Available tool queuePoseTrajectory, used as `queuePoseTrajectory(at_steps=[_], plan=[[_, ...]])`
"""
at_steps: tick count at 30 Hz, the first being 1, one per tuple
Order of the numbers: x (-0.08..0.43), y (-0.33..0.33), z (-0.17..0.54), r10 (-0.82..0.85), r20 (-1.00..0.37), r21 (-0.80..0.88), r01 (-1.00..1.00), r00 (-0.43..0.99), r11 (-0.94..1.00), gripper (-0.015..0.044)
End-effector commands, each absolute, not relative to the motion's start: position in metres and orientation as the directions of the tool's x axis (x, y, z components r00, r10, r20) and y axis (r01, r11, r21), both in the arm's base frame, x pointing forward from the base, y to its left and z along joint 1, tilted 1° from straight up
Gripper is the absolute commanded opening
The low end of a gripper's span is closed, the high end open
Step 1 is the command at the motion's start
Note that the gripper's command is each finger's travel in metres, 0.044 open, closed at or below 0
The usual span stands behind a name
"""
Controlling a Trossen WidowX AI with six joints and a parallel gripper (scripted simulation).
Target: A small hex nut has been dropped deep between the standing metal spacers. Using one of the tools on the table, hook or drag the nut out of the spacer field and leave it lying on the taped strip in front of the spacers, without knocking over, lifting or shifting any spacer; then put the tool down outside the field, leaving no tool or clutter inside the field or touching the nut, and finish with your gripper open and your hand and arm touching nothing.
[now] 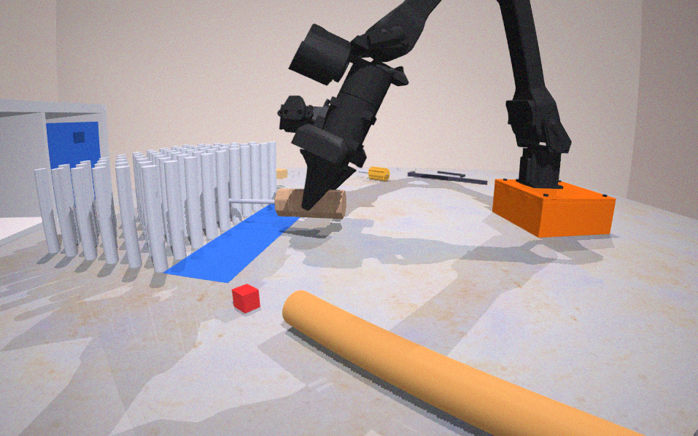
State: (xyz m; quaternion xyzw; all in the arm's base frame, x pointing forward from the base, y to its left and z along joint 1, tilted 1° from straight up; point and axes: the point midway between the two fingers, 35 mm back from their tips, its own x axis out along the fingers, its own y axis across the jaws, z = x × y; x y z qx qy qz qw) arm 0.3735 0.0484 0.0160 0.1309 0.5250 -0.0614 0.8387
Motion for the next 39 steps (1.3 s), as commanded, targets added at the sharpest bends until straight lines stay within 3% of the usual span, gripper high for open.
queuePoseTrajectory(at_steps=[1,39], plan=[[0.379,0.049,0.020,0.039,-0.891,0.160,0.234,0.452,0.959,0.0000],[0.402,0.042,0.021,0.038,-0.890,0.160,0.234,0.453,0.959,0.0000]])
